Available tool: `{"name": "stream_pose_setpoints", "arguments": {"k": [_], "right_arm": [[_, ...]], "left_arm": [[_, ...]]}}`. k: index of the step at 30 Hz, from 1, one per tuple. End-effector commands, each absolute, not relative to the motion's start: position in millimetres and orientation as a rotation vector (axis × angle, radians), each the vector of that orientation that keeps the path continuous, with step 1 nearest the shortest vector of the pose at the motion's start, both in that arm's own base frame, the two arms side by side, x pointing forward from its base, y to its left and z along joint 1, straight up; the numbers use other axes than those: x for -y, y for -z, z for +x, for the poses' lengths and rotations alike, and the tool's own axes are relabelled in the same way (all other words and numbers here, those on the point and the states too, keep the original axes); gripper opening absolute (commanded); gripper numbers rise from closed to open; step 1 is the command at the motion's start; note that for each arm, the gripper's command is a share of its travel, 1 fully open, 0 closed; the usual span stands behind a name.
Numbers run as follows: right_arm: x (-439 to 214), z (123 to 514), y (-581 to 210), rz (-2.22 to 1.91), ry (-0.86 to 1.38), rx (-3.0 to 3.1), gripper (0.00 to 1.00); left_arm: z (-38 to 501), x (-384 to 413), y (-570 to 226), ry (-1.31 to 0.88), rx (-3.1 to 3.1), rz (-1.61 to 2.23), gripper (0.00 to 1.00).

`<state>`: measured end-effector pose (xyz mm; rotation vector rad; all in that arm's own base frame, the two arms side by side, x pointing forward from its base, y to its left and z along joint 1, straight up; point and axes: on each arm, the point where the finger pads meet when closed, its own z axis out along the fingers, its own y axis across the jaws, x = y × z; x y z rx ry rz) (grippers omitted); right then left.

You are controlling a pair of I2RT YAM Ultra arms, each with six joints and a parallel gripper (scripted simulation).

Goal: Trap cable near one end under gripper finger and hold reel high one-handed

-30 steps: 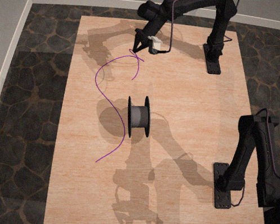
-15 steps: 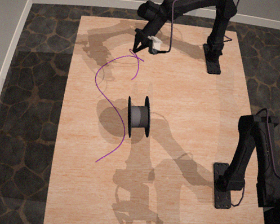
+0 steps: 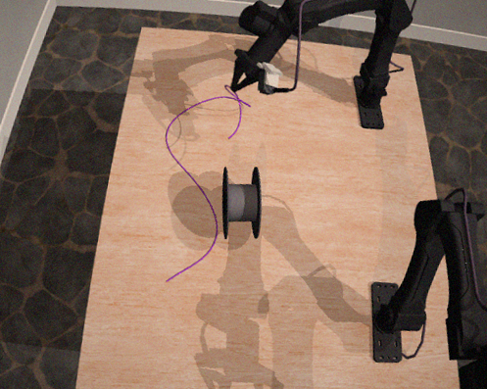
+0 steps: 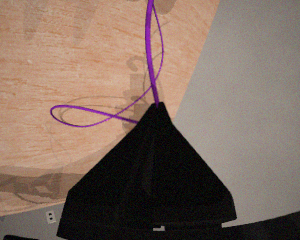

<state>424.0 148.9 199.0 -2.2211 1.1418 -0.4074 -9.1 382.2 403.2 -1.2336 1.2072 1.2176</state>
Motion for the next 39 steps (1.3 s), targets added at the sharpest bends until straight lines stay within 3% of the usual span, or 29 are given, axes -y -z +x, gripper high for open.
{"name": "stream_pose_setpoints", "arguments": {"k": [1,31,39], "right_arm": [[-154.1,421.0,-221.4,-2.195,0.433,-1.117,0.0],[-149.2,424.4,-205.5,-2.214,0.405,-1.143,0.0],[-149.2,424.4,-205.5,-2.214,0.405,-1.143,0.0]], "left_arm": [[-9.4,-382.8,-402.5,-1.228,-1.205,-1.23,1.0],[-9.4,-382.8,-402.5,-1.228,-1.205,-1.23,1.0],[-9.4,-382.8,-402.5,-1.228,-1.205,-1.23,0.87]]}}
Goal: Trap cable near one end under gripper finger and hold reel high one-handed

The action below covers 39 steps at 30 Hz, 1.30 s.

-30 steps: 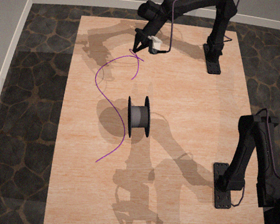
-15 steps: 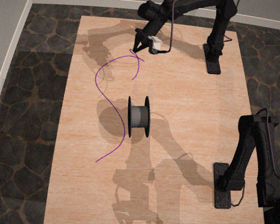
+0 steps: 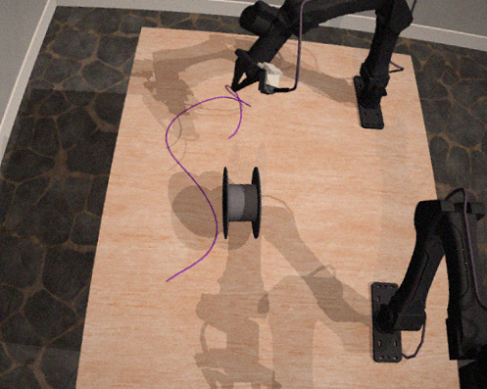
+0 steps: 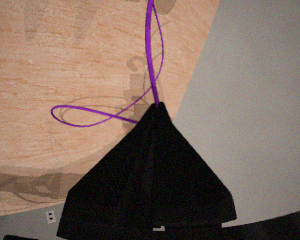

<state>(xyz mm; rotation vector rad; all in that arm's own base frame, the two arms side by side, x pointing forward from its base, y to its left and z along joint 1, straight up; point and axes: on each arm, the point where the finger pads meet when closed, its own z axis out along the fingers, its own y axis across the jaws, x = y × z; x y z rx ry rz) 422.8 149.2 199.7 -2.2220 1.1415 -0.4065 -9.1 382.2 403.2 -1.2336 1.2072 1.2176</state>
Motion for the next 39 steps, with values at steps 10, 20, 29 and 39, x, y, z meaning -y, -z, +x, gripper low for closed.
{"name": "stream_pose_setpoints", "arguments": {"k": [10,20,29,39], "right_arm": [[-149.2,424.4,-205.5,-2.214,0.405,-1.143,0.0],[-149.2,424.4,-205.6,-2.214,0.405,-1.143,0.0],[-149.2,424.4,-205.5,-2.214,0.405,-1.143,0.0],[-149.2,424.4,-205.5,-2.214,0.405,-1.143,0.0]], "left_arm": [[-9.4,-382.9,-402.5,-1.228,-1.206,-1.23,0.75],[4.2,-385.7,-411.4,-1.201,-1.24,-1.189,0.75],[28.4,-392.4,-399.1,-1.145,-1.334,-1.147,0.75],[100.8,-396.1,-379.5,-0.993,-1.559,-0.972,0.75]]}}
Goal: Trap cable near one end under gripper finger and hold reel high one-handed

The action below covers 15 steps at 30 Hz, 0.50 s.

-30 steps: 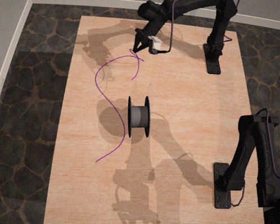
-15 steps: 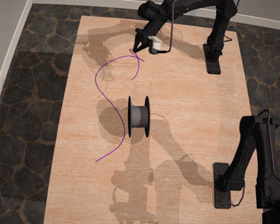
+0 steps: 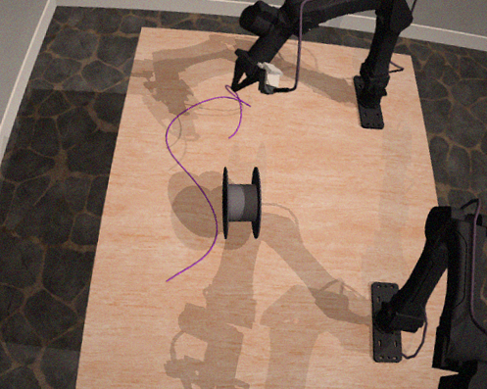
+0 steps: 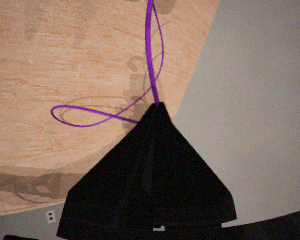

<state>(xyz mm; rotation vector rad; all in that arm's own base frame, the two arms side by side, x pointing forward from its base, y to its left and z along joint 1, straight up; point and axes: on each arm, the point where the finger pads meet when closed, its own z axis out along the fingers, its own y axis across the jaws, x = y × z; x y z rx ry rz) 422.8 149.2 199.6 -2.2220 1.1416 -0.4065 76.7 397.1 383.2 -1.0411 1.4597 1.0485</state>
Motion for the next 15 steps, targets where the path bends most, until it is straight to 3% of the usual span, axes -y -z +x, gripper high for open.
{"name": "stream_pose_setpoints", "arguments": {"k": [1,4,15], "right_arm": [[-149.2,424.4,-205.6,-2.214,0.405,-1.143,0.0],[-149.2,424.4,-205.6,-2.214,0.405,-1.143,0.0],[-149.2,424.4,-205.6,-2.214,0.405,-1.143,0.0]], "left_arm": [[110.6,-395.4,-376.8,-0.972,-1.586,-0.946,0.75],[120.8,-394.3,-374.0,-0.95,-1.615,-0.918,0.75],[252.1,-351.5,-336.7,-0.645,-1.922,-0.493,0.75]]}}
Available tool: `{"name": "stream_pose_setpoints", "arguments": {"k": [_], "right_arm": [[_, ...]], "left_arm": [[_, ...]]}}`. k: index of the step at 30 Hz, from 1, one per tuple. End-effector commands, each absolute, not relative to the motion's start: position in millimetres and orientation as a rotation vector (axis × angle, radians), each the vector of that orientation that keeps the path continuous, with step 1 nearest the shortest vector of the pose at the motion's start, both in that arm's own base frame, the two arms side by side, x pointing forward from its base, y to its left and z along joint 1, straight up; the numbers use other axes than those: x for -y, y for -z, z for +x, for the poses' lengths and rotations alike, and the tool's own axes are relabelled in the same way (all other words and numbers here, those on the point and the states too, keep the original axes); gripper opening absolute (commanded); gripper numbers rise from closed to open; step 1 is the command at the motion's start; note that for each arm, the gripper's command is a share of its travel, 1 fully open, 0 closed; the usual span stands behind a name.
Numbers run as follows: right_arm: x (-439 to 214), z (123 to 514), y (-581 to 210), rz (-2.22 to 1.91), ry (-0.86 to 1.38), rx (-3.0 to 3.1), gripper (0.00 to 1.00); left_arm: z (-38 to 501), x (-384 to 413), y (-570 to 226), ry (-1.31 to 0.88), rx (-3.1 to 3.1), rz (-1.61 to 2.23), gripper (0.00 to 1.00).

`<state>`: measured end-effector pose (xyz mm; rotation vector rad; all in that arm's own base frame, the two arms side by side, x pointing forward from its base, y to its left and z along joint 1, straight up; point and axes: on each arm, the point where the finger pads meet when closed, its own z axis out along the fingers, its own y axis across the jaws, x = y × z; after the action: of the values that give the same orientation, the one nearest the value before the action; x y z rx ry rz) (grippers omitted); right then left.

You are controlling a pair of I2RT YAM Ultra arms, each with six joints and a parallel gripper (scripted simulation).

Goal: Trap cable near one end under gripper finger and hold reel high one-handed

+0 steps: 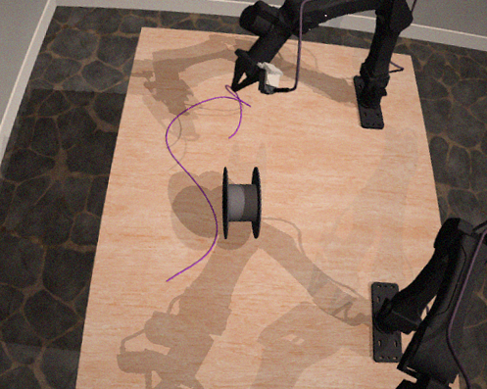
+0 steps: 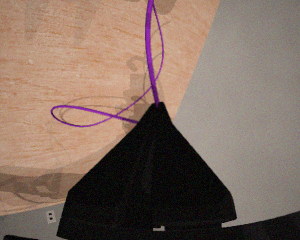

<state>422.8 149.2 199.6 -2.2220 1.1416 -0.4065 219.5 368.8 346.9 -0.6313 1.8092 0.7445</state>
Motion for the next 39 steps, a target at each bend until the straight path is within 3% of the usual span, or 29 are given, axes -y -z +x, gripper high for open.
{"name": "stream_pose_setpoints", "arguments": {"k": [1,8,21,39], "right_arm": [[-149.2,424.4,-205.6,-2.214,0.405,-1.143,0.0],[-149.2,424.4,-205.6,-2.214,0.405,-1.143,0.0],[-149.2,424.4,-205.5,-2.214,0.405,-1.143,0.0],[-149.2,424.4,-205.5,-2.214,0.405,-1.143,0.0]], "left_arm": [[264.7,-344.1,-332.9,-0.612,-1.946,-0.445,0.75],[325.5,-297.6,-313.7,-0.436,-2.046,-0.183,0.75],[433.3,-122.4,-269.7,0.056,-2.099,0.543,0.75],[446.0,75.4,-241.5,0.55,-1.885,1.169,0.75]]}}
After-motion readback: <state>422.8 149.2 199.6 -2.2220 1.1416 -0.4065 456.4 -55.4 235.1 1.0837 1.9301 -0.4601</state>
